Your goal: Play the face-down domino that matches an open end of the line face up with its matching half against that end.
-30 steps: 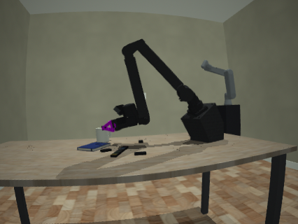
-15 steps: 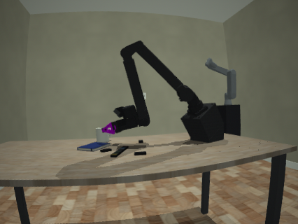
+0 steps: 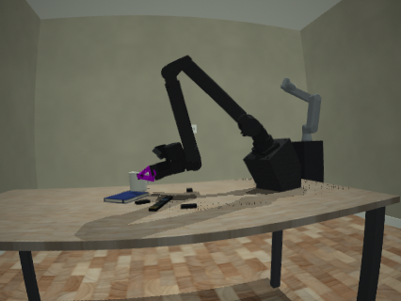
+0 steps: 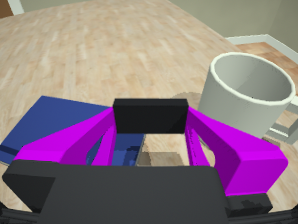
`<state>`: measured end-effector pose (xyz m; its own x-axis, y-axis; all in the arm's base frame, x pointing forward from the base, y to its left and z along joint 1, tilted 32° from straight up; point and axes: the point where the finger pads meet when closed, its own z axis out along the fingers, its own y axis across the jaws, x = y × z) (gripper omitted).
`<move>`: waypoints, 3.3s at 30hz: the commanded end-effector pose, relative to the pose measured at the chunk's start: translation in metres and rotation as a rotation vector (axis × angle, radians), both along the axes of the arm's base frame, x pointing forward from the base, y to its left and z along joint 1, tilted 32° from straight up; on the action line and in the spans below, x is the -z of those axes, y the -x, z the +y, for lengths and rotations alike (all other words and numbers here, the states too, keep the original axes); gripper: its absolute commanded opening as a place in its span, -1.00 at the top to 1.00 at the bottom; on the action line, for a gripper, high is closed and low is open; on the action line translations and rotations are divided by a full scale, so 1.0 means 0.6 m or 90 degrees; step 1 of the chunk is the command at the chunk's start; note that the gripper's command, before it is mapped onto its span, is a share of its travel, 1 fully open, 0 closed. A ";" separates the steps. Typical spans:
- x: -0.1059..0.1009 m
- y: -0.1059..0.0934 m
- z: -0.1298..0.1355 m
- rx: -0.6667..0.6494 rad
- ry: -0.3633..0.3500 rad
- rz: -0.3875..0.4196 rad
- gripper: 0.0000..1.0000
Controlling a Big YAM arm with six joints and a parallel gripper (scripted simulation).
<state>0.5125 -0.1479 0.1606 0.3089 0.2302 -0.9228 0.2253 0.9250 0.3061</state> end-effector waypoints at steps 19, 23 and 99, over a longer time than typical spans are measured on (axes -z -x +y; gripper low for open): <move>-0.007 -0.006 0.003 0.001 0.017 -0.034 0.04; -0.003 -0.006 -0.001 0.001 0.007 -0.016 0.04; 0.064 -0.032 0.015 0.000 0.001 -0.001 0.04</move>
